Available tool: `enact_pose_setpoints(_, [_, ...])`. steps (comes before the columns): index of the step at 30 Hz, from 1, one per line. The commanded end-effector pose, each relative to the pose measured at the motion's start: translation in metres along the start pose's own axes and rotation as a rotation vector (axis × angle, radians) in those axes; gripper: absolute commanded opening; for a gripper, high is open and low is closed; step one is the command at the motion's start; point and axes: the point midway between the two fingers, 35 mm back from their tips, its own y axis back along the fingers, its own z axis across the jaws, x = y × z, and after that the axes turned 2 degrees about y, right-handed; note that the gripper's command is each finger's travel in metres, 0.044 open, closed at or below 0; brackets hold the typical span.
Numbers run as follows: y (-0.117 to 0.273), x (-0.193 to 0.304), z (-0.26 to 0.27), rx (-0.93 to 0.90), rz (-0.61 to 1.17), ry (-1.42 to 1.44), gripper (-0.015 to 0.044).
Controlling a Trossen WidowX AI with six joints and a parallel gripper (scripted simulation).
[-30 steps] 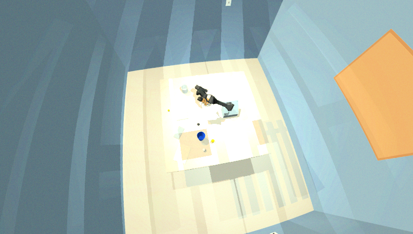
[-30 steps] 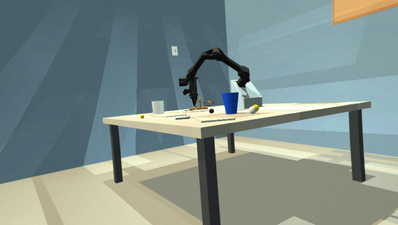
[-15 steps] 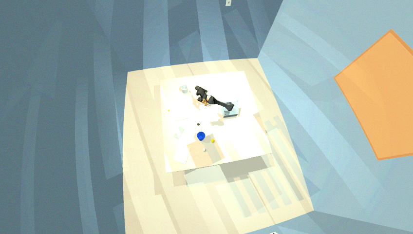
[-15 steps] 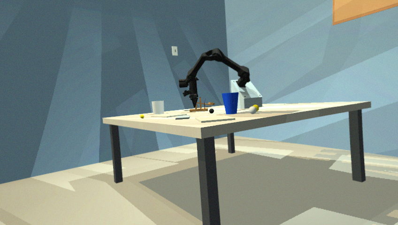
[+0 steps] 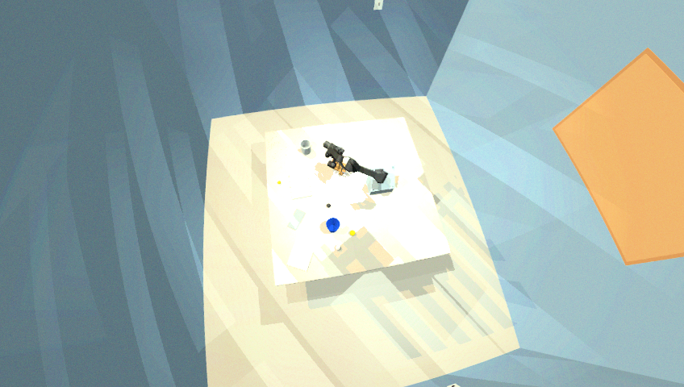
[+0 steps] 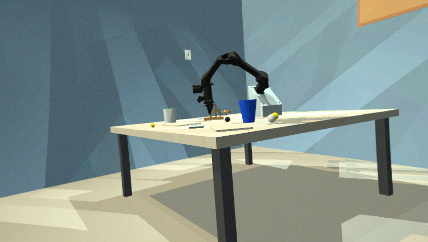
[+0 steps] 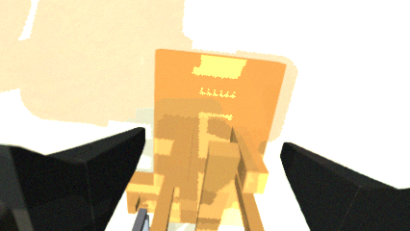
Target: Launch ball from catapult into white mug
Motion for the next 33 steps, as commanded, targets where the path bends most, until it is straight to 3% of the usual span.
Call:
enact_pose_setpoints(1, [0.05, -0.007, -0.001, 0.004, -0.025, 0.008, 0.044])
enact_pose_setpoints(4, [0.09, -0.003, -0.002, 0.004, -0.023, 0.008, 0.044])
enact_pose_setpoints(14, [0.089, 0.001, -0.002, -0.003, -0.026, 0.004, 0.044])
enact_pose_setpoints(19, [0.044, -0.001, -0.002, -0.004, -0.025, 0.004, 0.044])
enact_pose_setpoints(33, [0.028, -0.002, -0.002, -0.004, -0.025, 0.004, 0.044])
